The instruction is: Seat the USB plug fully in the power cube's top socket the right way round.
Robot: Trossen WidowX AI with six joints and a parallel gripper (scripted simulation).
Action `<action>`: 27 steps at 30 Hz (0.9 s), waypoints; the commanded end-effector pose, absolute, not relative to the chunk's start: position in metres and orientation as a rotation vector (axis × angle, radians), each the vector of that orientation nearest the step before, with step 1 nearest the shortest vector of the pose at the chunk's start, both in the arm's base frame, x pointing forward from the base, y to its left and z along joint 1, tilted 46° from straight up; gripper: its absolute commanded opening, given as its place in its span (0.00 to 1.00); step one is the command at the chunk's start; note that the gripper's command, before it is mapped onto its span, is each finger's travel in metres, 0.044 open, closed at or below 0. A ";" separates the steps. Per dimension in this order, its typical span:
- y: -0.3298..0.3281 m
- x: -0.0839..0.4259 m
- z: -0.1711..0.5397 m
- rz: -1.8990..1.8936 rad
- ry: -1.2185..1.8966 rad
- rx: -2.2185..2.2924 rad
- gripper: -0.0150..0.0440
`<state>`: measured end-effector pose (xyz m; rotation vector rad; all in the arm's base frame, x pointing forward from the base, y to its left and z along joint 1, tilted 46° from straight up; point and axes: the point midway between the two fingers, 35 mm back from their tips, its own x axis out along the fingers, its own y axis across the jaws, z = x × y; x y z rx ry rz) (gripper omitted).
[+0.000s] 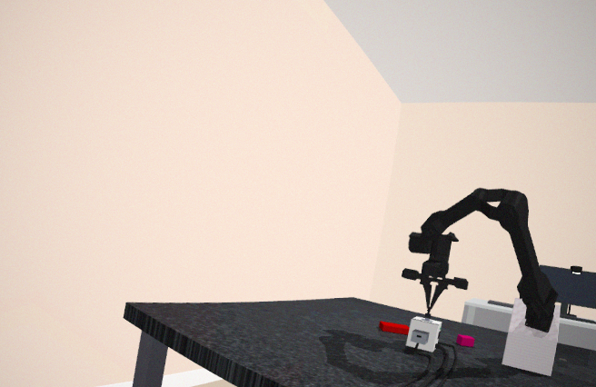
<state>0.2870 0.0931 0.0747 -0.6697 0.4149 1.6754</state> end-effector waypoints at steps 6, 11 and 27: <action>0.094 0.287 0.074 1.673 0.414 -0.666 0.25; 0.094 0.287 0.073 1.673 0.414 -0.665 0.25; 0.096 0.287 0.072 1.674 0.414 -0.665 0.25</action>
